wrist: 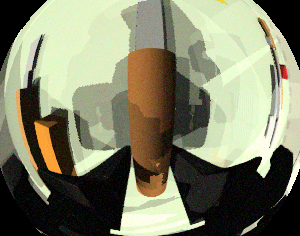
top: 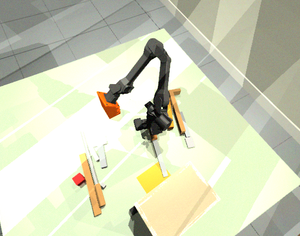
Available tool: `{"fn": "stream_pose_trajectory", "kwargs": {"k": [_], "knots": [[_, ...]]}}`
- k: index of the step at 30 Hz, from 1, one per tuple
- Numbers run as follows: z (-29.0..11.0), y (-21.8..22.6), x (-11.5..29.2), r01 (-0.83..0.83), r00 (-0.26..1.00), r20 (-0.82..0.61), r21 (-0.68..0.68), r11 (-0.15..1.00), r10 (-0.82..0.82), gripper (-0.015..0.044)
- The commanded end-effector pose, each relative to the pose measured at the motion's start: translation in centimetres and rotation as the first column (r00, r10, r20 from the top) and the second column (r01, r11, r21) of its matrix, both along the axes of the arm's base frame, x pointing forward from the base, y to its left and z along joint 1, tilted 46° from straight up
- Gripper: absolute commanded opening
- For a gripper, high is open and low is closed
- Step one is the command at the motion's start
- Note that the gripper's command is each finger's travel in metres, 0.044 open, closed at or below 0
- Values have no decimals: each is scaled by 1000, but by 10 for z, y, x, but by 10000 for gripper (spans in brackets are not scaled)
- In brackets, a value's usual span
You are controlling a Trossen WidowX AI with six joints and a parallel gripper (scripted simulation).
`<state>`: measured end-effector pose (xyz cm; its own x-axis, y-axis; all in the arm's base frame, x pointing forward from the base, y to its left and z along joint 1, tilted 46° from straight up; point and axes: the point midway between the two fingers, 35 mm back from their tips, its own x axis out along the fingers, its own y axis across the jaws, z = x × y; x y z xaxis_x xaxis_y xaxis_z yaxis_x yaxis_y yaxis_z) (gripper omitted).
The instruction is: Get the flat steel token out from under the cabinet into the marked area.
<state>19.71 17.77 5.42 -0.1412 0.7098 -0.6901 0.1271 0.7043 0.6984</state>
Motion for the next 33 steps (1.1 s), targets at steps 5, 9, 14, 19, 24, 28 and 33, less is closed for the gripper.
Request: {"fn": "stream_pose_trajectory", "kwargs": {"k": [5, 9, 14, 19, 24, 28, 33], "knots": [[0, 0, 0, -1, 1000, -1, -1, 1000, 1, 270], [0, 0, 0, -1, 1000, -1, -1, 1000, 1, 270], [0, 0, 0, -1, 1000, -1, -1, 1000, 1, 270], [-2, 1, -2, -1, 1000, -1, 0, 1000, 1, 270], [0, 1, -1, -1, 1000, 2, 1, 1000, 1, 191], [0, 1, -1, -1, 1000, 2, 1, 1000, 1, 125], [0, 1, -1, -1, 1000, 2, 1, 1000, 1, 92]]}}
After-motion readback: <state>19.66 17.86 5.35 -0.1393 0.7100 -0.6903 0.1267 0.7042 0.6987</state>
